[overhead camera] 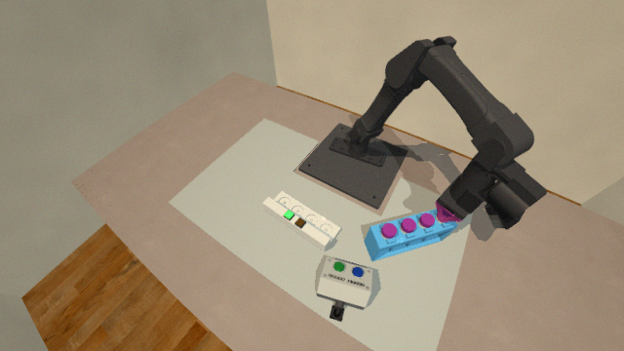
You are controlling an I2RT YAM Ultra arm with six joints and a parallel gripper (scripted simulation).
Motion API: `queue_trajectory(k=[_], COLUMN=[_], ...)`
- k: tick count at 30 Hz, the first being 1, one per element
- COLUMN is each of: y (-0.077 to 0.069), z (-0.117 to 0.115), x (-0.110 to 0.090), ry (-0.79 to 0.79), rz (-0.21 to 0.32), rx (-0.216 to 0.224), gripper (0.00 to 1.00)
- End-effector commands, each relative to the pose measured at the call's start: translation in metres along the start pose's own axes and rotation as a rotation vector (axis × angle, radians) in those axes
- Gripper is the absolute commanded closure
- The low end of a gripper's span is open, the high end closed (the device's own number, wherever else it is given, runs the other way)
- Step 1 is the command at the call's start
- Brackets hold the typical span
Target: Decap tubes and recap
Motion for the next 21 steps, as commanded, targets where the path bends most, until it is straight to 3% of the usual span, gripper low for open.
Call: queue_trajectory(k=[1, 6, 21], y=[-0.0035, -0.0035, -0.0035], z=[-0.0001, -0.0001, -0.0001], x=[0.0006, 0.0006, 0.0006], ry=[-0.001, -0.001, 0.259], rz=[-0.011, -0.011, -0.012], rx=[-0.005, -0.005, -0.003], gripper=[1.0, 1.0, 1.0])
Point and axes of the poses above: the point where the finger pads meet when closed, its own y axis out along the fingers, its own z axis across the jaws, x = y × z, the point moved 5 cm from there along -y, back along the fingers, and after that the axes turned 7 degrees about -y, right-handed, at the moved point
